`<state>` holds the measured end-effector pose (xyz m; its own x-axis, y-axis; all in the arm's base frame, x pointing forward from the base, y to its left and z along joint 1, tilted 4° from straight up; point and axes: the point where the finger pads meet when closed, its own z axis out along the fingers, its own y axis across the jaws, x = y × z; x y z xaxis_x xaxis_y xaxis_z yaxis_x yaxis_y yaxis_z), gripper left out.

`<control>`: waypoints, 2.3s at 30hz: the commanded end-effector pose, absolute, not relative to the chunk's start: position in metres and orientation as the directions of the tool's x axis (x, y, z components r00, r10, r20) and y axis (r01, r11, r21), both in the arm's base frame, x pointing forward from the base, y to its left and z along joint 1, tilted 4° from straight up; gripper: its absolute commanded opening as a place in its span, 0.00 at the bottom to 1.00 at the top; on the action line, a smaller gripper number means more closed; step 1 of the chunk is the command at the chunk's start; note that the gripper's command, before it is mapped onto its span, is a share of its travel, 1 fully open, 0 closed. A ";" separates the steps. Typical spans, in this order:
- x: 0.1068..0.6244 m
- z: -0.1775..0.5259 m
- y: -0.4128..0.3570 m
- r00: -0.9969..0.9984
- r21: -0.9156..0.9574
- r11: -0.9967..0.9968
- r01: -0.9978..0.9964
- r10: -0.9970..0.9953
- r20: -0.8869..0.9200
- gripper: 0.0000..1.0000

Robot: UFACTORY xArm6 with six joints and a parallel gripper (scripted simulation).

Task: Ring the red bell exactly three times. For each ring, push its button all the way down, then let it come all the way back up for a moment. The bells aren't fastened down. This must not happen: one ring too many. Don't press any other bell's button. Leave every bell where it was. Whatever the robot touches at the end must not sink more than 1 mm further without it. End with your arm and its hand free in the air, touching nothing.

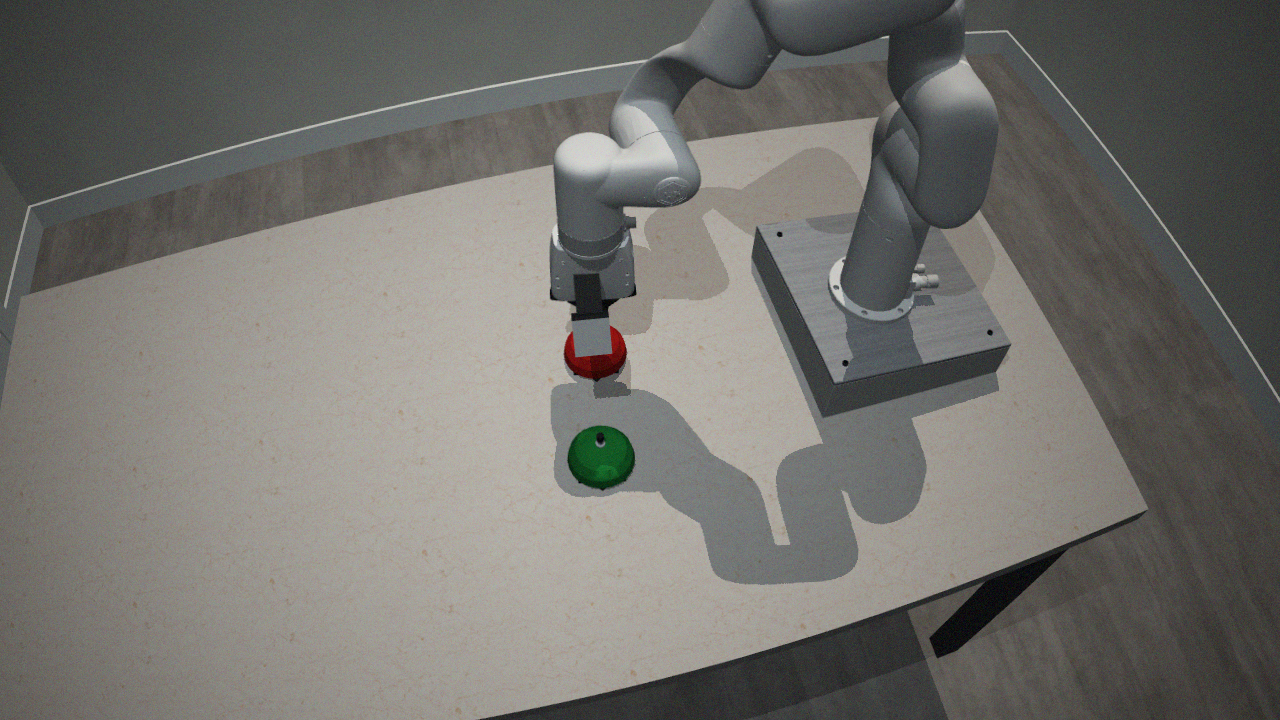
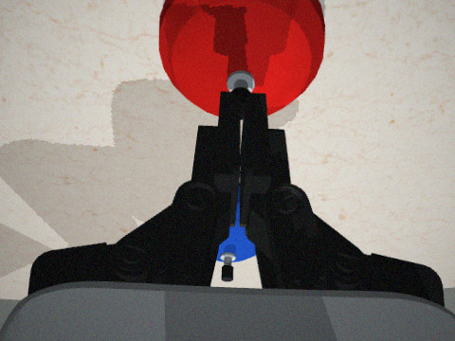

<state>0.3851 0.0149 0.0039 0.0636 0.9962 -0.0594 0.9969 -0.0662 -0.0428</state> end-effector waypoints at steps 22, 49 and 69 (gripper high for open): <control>0.387 0.005 0.015 0.064 -0.039 -0.066 0.997 0.996 -0.059 0.00; 0.386 -0.005 0.014 0.064 -0.039 -0.066 0.997 0.996 -0.059 0.00; 0.386 -0.008 0.014 0.064 -0.039 -0.066 0.997 0.996 -0.059 0.00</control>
